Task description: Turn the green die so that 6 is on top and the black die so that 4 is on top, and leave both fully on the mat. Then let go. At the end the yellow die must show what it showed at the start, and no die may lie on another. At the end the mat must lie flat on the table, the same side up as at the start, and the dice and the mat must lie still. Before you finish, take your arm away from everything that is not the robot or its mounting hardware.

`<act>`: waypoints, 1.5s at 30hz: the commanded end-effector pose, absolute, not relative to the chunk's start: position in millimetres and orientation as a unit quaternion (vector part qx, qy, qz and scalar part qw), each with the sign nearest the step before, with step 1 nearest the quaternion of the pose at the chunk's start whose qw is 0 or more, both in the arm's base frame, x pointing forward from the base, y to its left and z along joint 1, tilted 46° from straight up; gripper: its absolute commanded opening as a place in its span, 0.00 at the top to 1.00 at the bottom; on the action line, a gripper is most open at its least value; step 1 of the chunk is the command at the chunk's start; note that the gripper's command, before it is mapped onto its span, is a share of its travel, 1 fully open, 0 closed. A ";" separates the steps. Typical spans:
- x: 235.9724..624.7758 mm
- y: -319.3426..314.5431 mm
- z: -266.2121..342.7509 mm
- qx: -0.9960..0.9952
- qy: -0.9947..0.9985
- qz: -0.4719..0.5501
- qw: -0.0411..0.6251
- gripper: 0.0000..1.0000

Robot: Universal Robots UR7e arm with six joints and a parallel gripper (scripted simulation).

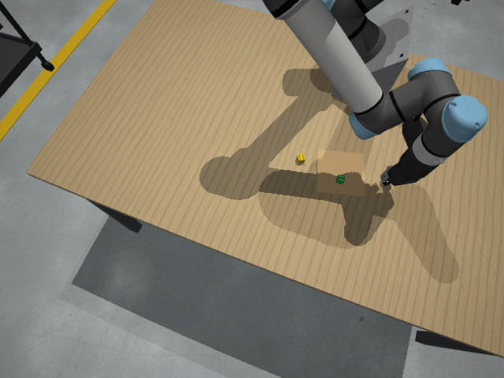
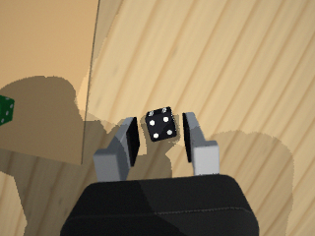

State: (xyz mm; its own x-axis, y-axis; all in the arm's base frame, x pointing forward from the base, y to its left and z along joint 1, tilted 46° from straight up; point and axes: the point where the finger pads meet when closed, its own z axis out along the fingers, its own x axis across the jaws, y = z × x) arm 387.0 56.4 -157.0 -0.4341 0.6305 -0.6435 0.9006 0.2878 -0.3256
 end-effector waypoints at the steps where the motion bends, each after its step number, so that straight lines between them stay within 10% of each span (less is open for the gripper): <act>1: 387.2 54.4 -159.1 0.493 0.777 -0.336 0.201 0.30; 45: 386.8 38.7 -174.2 0.493 0.777 -0.336 0.201 0.30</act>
